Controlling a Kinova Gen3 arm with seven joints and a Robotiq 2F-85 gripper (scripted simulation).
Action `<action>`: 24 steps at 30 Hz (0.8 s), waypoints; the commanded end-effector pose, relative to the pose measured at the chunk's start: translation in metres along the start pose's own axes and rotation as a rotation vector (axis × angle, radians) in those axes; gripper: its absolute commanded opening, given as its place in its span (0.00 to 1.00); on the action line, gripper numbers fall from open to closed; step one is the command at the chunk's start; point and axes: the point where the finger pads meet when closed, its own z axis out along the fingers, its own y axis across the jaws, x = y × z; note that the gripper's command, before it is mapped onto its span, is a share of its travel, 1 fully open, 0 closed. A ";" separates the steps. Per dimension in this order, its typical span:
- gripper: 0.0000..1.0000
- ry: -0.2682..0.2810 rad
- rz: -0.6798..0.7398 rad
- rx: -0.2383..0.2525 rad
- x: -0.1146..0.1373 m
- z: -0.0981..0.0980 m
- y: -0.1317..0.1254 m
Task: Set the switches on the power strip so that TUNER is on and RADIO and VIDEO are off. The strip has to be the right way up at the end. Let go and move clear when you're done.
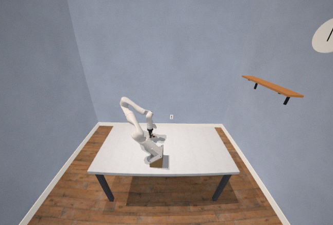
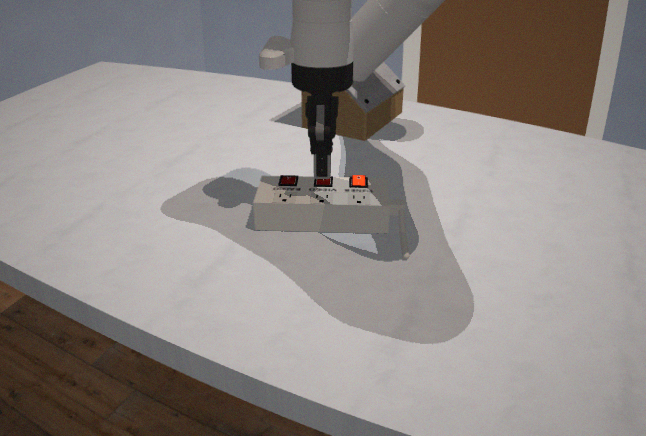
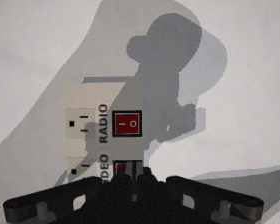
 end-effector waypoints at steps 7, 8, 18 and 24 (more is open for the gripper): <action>0.00 0.000 -0.007 0.001 0.000 0.001 0.000; 0.00 0.000 -0.007 0.001 0.000 0.001 0.000; 0.00 -0.004 -0.001 -0.008 -0.001 -0.012 0.001; 0.00 -0.004 -0.006 -0.008 -0.001 -0.030 0.001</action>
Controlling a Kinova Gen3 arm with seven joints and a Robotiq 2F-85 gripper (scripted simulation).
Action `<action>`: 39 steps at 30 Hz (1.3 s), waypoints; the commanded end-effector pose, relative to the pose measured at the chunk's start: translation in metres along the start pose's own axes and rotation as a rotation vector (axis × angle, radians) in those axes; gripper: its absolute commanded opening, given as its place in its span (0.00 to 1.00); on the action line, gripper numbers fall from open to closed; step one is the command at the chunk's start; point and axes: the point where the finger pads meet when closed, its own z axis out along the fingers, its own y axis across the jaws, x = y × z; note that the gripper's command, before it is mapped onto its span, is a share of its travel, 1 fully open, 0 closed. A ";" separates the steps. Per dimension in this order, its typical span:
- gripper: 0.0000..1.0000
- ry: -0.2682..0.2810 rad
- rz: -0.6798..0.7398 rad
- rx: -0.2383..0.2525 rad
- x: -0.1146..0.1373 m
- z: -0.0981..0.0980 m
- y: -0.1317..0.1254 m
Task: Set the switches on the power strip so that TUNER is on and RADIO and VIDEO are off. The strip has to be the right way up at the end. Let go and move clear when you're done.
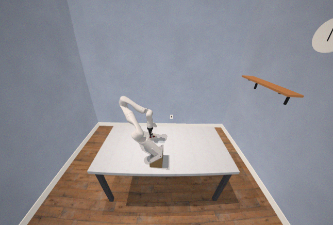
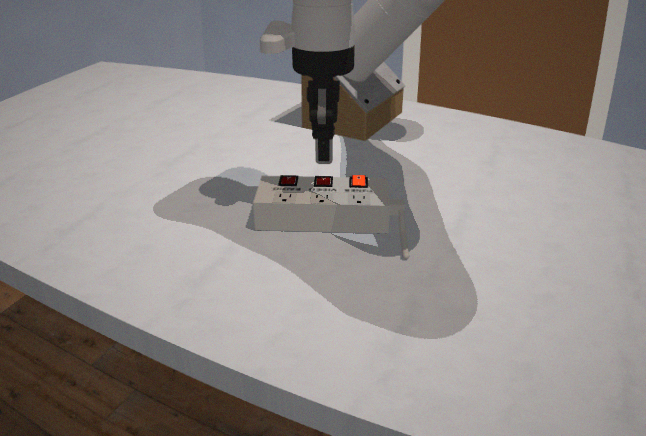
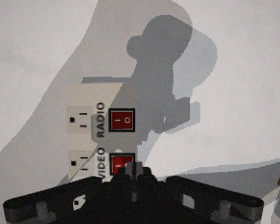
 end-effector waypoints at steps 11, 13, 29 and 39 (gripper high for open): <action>0.00 0.008 -0.001 0.023 0.002 -0.019 -0.007; 0.00 0.008 -0.001 0.023 0.002 -0.019 -0.007; 1.00 0.008 -0.001 0.023 0.002 -0.019 -0.007; 1.00 0.004 -0.008 0.013 0.001 -0.034 -0.004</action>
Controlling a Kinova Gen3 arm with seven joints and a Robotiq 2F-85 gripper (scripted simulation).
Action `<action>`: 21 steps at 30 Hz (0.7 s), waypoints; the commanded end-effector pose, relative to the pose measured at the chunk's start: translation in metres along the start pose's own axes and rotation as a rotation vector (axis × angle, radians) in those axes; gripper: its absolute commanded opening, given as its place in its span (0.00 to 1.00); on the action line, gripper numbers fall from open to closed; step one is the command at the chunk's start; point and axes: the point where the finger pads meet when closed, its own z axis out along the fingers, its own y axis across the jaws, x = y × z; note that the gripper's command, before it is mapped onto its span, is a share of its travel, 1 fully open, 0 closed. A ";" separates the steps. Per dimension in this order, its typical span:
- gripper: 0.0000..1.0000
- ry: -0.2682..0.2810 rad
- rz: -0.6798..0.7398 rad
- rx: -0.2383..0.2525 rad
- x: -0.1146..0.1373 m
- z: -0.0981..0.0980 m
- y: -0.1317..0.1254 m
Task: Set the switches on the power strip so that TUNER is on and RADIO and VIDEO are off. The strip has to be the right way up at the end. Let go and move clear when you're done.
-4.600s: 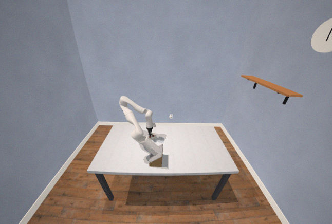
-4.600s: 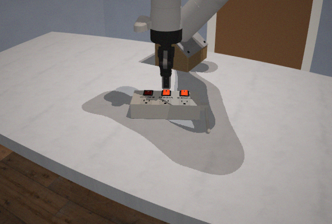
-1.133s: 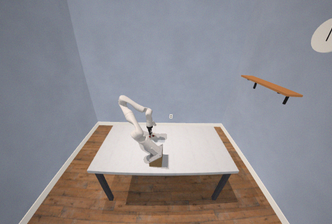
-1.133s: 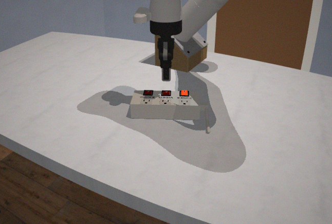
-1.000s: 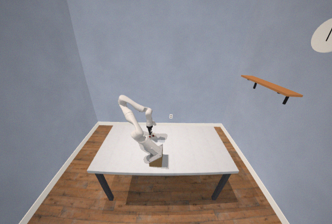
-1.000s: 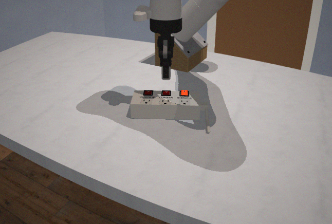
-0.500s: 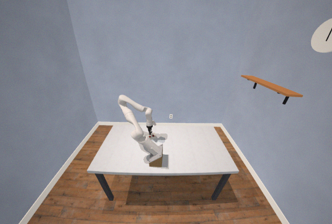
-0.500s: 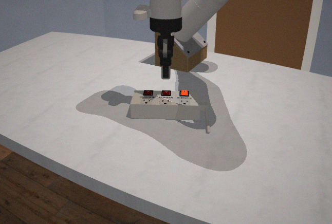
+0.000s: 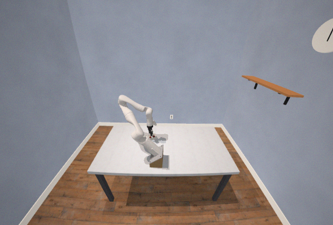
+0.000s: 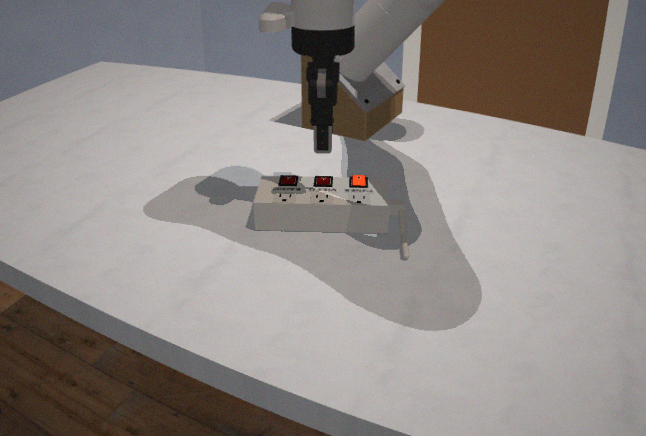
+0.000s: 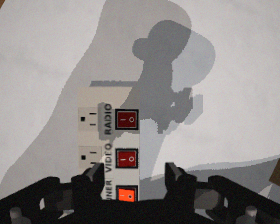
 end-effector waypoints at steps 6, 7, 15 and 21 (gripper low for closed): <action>1.00 0.002 0.013 0.008 0.000 -0.038 -0.003; 1.00 0.002 0.013 0.008 0.000 -0.043 -0.002; 1.00 0.003 0.006 0.007 0.000 -0.075 -0.002; 1.00 0.005 0.004 0.013 0.001 -0.091 -0.003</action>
